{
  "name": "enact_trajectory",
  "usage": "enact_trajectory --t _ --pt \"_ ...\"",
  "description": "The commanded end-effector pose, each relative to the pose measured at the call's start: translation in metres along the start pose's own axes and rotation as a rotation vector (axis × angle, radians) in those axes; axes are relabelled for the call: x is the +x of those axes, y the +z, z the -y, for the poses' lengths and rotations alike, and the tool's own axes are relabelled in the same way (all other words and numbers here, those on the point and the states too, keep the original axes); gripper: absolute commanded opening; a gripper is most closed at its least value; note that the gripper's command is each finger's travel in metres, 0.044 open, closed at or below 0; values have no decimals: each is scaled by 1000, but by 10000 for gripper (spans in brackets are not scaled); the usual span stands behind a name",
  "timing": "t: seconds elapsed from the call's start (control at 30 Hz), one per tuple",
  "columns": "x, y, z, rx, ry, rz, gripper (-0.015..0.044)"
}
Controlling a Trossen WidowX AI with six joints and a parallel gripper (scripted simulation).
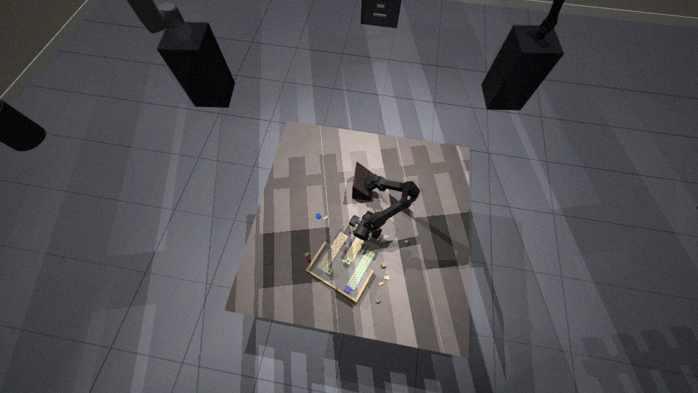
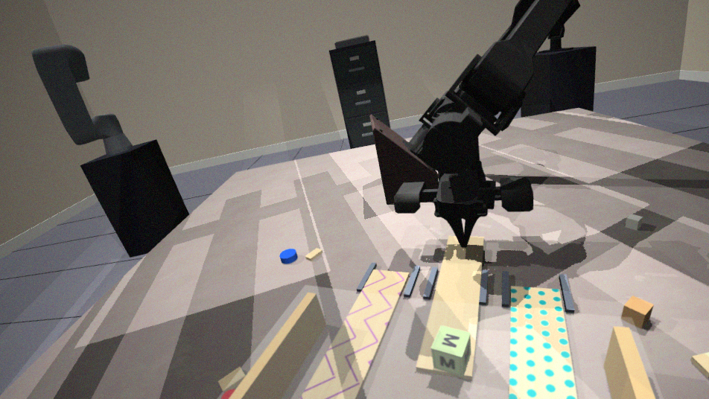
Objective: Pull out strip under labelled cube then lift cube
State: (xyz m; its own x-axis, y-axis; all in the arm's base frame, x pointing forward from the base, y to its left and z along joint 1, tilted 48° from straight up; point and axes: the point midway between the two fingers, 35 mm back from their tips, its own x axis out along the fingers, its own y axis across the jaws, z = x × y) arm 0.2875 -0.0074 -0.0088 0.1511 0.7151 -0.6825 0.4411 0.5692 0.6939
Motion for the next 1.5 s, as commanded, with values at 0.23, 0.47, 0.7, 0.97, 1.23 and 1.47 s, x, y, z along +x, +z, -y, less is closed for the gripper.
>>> enact_trajectory --t 0.23,0.47,0.7,0.97,1.23,1.47 --pt "5 -23 0 9 1 -22 0" --pt "5 -33 -1 9 1 -23 0" --pt "4 -43 -1 9 1 -23 0" --pt "4 -56 -1 10 1 -24 0" --pt "4 -68 -2 10 1 -24 0" --pt "4 -78 -2 11 1 -24 0"
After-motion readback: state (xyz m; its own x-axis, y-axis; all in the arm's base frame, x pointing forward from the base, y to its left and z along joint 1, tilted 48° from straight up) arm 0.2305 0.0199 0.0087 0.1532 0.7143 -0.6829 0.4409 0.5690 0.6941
